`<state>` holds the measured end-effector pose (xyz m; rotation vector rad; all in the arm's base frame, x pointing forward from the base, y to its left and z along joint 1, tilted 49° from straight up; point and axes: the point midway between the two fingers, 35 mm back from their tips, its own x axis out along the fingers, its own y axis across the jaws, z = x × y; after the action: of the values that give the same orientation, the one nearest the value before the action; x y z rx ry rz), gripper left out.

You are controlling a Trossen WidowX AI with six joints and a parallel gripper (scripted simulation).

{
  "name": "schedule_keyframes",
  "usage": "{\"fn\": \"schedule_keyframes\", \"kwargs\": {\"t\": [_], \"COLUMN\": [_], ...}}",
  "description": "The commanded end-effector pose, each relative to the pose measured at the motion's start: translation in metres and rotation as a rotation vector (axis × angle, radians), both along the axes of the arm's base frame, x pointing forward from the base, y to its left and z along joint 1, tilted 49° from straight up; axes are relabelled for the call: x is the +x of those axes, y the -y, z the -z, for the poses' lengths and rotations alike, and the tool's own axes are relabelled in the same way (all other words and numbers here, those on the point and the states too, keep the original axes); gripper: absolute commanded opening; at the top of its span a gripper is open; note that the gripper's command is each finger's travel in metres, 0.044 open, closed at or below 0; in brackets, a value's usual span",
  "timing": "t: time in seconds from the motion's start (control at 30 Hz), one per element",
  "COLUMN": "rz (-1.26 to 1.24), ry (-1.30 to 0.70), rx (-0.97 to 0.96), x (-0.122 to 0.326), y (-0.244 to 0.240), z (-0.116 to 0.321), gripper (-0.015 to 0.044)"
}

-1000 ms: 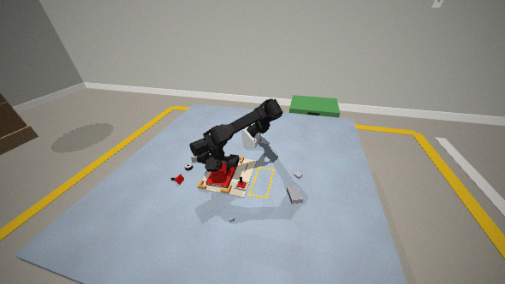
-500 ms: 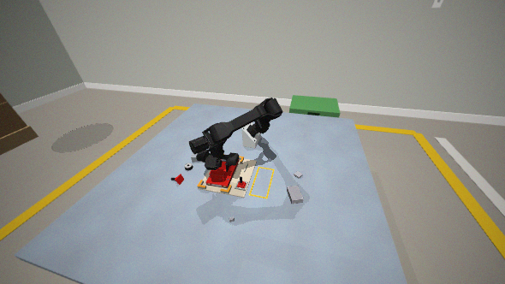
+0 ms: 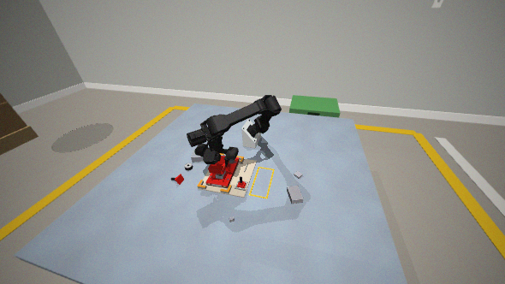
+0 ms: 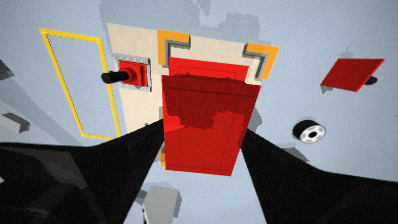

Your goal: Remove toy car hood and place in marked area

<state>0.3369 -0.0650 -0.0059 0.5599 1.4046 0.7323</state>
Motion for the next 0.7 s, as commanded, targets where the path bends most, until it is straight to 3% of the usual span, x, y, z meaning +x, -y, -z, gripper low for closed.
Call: {"fn": "schedule_keyframes", "kwargs": {"t": [0.0, 0.1, 0.67], "rz": [-0.003, 0.005, 0.005], "ry": [0.007, 0.003, 0.002], "rx": [-0.006, -0.003, -0.012], "x": [0.000, 0.001, -0.005], "y": [0.013, 0.005, -0.055], "z": [-0.012, -0.009, -0.088], "gripper": [0.0000, 0.0000, 0.0000]}}
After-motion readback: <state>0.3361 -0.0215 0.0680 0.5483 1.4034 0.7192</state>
